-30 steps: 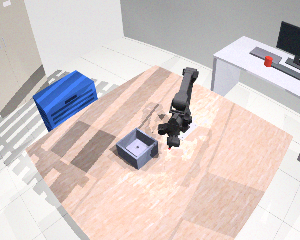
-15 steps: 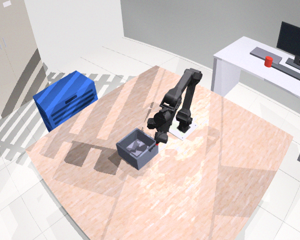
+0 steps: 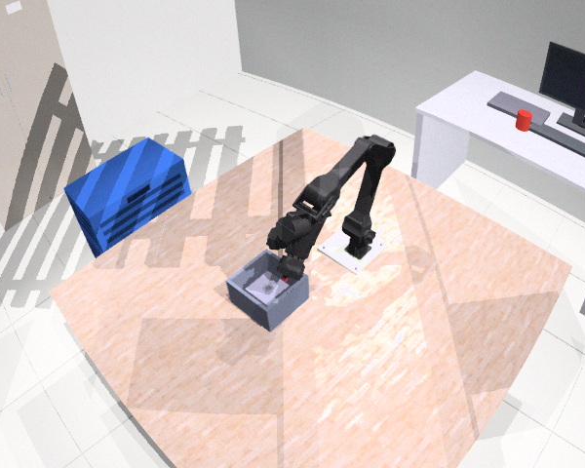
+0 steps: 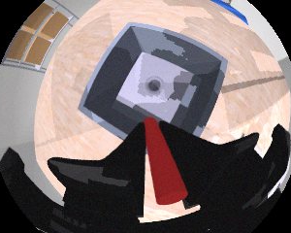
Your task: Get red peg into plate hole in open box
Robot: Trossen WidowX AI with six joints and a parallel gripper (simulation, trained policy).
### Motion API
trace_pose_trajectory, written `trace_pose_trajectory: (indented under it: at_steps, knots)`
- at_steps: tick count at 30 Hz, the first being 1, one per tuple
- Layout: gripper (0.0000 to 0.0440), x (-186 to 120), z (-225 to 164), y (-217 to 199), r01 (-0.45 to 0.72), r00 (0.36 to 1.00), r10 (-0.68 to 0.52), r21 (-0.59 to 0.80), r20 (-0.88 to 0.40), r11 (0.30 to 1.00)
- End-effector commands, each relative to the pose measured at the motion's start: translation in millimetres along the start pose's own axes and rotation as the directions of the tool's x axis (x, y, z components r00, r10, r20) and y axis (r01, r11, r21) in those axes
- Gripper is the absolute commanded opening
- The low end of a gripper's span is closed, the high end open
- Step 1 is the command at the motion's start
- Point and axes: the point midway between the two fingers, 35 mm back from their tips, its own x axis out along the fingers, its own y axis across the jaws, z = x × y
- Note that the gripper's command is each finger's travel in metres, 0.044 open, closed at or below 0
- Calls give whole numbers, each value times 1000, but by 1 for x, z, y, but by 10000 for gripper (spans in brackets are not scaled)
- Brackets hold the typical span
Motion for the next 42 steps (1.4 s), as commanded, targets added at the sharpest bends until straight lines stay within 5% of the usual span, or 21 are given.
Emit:
trace_pose_trajectory:
  at_steps: [1,27,35,42]
  knots:
    - [1,8,13,0,8,1000,-8,18,16,1000]
    - [6,63,34,-10,107,993,-105,40,-63,993]
    - [158,73,37,-13,143,986,-144,-14,-83,990]
    - [162,71,36,-11,180,977,-186,-61,-107,982]
